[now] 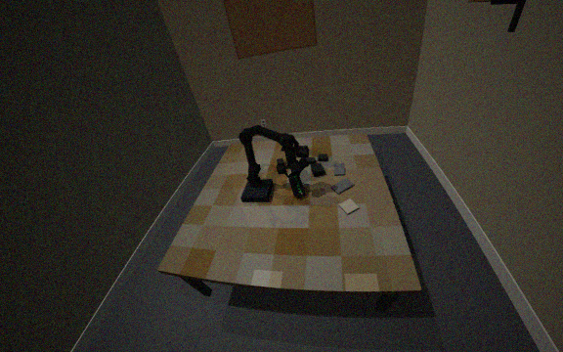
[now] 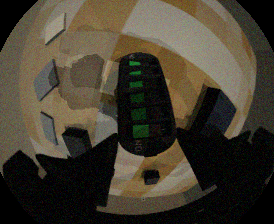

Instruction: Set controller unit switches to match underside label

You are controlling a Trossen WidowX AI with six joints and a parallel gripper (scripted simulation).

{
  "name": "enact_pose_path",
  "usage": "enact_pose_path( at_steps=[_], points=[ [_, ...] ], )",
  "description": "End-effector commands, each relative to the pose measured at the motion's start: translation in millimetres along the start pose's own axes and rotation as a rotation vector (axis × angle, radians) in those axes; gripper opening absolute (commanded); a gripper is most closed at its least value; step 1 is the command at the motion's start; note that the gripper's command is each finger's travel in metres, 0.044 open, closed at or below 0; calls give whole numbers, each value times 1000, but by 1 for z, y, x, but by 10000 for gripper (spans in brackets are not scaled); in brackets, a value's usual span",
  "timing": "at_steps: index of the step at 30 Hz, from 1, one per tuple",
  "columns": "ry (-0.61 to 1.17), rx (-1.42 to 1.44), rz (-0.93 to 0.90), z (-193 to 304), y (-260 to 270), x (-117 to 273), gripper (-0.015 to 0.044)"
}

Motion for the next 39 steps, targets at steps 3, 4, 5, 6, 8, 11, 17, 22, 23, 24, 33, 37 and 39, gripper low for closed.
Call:
enact_pose_path(
  at_steps=[3, 4, 5, 6, 8, 11, 17, 22, 23, 24, 33, 37, 39],
  points=[
    [9, 1, -2, -6, 2, 5, 336],
    [11, 1, -2, -7, 2, 5, 336],
    [13, 1, -1, -7, 3, 6, 336],
    [15, 1, -1, -8, 3, 6, 336],
    [18, 1, 0, -10, 3, 7, 336],
    [24, 1, 2, -12, 4, 8, 336],
    [36, 1, 4, -17, 5, 11, 336],
    [45, 1, 7, -22, 6, 13, 336],
    [47, 1, 7, -22, 6, 13, 336],
    [49, 1, 8, -23, 6, 13, 336],
    [67, 1, 12, -31, 8, 17, 336],
    [75, 1, 14, -35, 9, 18, 336],
    [79, 1, 14, -37, 9, 18, 336]
  ],
)
Point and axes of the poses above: the point midway between the two fingers, 35 mm back from their tips, its own x axis back along the fingers, its own y axis across the jaws, z = x × y, the point moved 6 cm from there along x, back along the fingers, and after that the axes turned 13 degrees about -x, right-handed, at the moved point
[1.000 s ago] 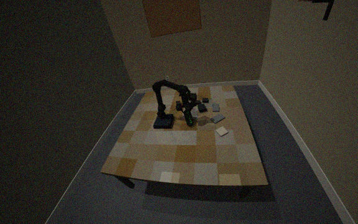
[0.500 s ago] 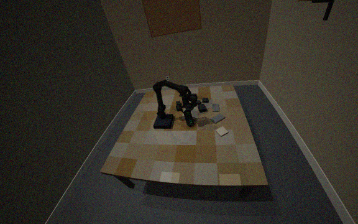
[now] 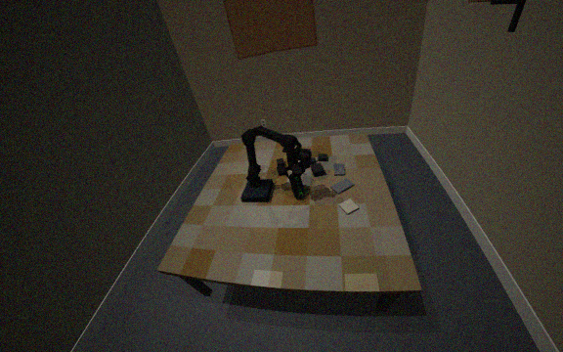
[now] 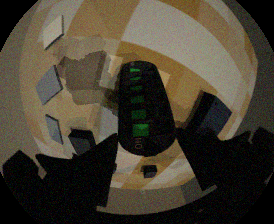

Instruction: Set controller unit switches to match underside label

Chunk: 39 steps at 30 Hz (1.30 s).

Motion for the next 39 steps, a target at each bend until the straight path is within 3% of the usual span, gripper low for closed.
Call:
enact_pose_path(
  at_steps=[1, 39],
  points=[
    [4, 2, -3, -5, 2, 3, 336],
    [79, 2, 15, -39, 10, 15, 336]
  ],
)
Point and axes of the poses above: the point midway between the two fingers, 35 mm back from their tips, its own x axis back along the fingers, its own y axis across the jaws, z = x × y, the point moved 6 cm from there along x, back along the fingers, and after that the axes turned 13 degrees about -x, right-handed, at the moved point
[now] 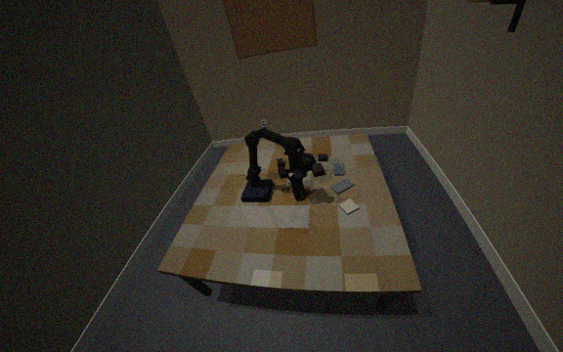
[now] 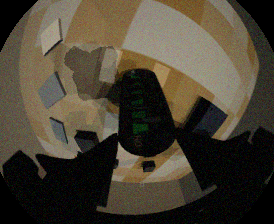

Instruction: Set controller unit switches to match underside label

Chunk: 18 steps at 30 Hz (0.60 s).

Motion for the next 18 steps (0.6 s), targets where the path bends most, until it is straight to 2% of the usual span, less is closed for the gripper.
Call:
enact_pose_path(
  at_steps=[1, 18],
  points=[
    [5, 2, -1, -6, 2, 1, 336],
    [37, 2, 6, -21, 6, 6, 336]
  ],
)
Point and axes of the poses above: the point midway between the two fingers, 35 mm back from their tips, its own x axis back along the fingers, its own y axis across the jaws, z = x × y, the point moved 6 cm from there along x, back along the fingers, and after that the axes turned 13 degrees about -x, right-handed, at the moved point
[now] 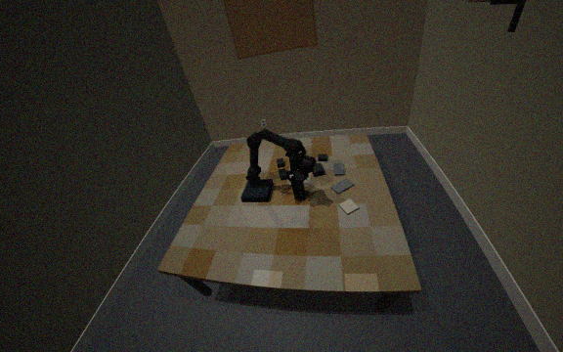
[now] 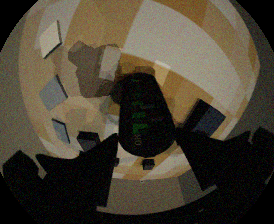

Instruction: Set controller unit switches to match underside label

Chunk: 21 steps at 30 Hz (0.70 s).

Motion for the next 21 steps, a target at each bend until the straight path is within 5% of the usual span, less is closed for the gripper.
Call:
enact_pose_path(
  at_steps=[1, 21],
  points=[
    [1, 2, -1, -6, 2, 1, 336],
    [-39, 2, -11, -17, 5, 6, 336]
  ],
)
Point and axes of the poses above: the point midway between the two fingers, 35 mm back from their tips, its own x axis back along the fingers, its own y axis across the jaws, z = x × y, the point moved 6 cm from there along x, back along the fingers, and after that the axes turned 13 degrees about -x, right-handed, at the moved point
